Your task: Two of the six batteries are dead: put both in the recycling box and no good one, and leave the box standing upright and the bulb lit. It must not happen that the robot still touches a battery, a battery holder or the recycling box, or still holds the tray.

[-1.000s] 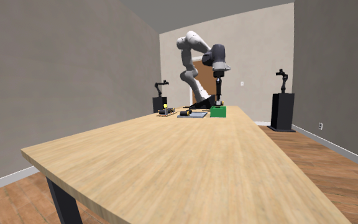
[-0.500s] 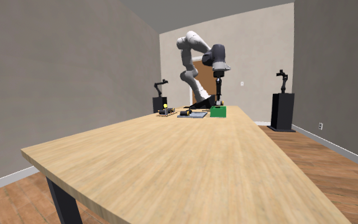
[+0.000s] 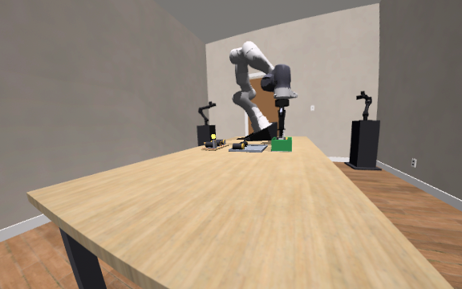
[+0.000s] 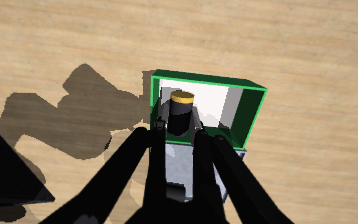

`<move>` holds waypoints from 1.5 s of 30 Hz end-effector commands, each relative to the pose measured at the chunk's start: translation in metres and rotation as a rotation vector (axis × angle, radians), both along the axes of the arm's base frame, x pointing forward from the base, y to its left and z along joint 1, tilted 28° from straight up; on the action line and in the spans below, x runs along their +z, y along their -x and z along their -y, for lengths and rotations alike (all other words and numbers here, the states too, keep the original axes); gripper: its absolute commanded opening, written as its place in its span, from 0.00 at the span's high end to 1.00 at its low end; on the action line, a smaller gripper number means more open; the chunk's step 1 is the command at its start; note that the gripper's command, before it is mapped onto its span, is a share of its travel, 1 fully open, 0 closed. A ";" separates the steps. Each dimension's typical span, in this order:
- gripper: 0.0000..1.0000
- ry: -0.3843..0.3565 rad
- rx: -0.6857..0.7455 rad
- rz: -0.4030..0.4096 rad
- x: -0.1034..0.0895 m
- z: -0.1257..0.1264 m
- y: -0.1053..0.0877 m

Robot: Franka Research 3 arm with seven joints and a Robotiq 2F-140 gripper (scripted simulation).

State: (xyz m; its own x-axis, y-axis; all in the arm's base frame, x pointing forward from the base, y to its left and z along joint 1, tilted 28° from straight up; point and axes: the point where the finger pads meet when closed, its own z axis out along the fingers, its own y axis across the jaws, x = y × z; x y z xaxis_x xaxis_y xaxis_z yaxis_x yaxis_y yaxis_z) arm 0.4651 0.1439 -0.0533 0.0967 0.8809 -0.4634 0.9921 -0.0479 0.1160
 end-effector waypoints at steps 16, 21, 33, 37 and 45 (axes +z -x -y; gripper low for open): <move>0.84 -0.017 0.012 0.009 -0.024 0.006 -0.006; 0.71 -0.017 0.012 0.009 -0.024 0.006 -0.006; 0.71 -0.017 0.012 0.009 -0.024 0.006 -0.006; 0.71 -0.017 0.012 0.009 -0.024 0.006 -0.006; 0.71 -0.017 0.012 0.009 -0.024 0.006 -0.006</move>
